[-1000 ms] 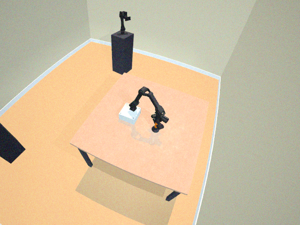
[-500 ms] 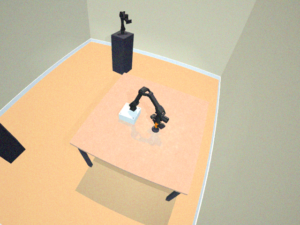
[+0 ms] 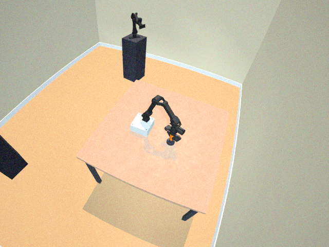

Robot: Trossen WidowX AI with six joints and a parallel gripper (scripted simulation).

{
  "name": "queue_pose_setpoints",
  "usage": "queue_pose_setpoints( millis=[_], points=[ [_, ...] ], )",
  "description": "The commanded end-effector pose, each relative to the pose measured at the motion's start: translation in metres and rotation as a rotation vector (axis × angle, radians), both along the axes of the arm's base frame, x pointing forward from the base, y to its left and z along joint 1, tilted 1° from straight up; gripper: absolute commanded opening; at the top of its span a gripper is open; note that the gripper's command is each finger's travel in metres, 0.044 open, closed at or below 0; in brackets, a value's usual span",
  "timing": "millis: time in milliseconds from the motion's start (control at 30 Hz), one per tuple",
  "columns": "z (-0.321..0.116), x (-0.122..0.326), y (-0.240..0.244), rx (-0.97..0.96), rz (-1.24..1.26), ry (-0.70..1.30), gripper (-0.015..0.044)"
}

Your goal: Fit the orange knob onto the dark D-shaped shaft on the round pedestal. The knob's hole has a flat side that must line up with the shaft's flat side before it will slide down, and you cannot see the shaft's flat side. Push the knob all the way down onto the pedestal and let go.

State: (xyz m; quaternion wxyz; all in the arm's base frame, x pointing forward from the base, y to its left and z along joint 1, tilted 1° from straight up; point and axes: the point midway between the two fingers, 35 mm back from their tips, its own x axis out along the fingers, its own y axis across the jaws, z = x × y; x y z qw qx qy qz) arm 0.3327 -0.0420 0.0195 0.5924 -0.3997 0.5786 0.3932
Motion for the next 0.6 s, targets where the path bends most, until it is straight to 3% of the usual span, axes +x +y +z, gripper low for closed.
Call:
queue_pose_setpoints(
  millis=[0, 567],
  points=[
    [-0.0001, 0.0005, -0.0006, -0.004, 0.004, -0.002, 0.0],
    [0.0039, 0.0016, -0.0009, -0.004, 0.004, -0.002, 0.0]
  ],
)
